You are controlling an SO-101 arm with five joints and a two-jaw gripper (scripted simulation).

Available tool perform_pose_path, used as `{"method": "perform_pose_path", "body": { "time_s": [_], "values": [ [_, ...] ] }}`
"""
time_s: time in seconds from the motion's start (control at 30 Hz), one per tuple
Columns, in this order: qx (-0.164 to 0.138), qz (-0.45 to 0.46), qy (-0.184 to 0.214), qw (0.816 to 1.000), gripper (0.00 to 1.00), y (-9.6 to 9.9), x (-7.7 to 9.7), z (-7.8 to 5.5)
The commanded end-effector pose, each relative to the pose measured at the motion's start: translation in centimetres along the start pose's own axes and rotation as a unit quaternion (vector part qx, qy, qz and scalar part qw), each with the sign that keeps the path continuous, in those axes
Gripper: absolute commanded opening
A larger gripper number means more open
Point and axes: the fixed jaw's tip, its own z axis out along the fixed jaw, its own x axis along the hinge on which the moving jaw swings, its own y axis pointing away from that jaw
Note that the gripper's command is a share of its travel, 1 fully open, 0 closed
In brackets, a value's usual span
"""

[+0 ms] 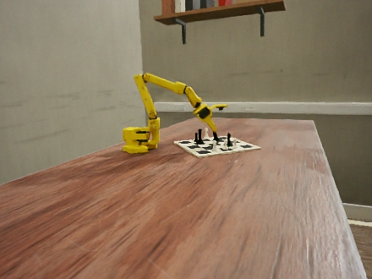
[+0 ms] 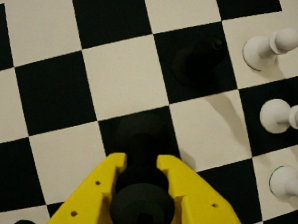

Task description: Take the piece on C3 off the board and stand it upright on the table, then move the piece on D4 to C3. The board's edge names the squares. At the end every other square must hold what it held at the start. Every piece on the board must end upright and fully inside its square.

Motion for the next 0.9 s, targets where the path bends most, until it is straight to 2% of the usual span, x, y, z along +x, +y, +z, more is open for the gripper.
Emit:
{"method": "perform_pose_path", "body": {
  "time_s": [0.0,0.33,0.87],
  "values": [
    [-0.002,-0.007,0.013,1.000,0.00,0.2,0.7,0.4],
    [-0.002,-0.007,0.014,1.000,0.00,0.2,1.8,1.0],
    [-0.002,-0.007,0.014,1.000,0.03,0.2,1.8,1.0]
  ]
}}
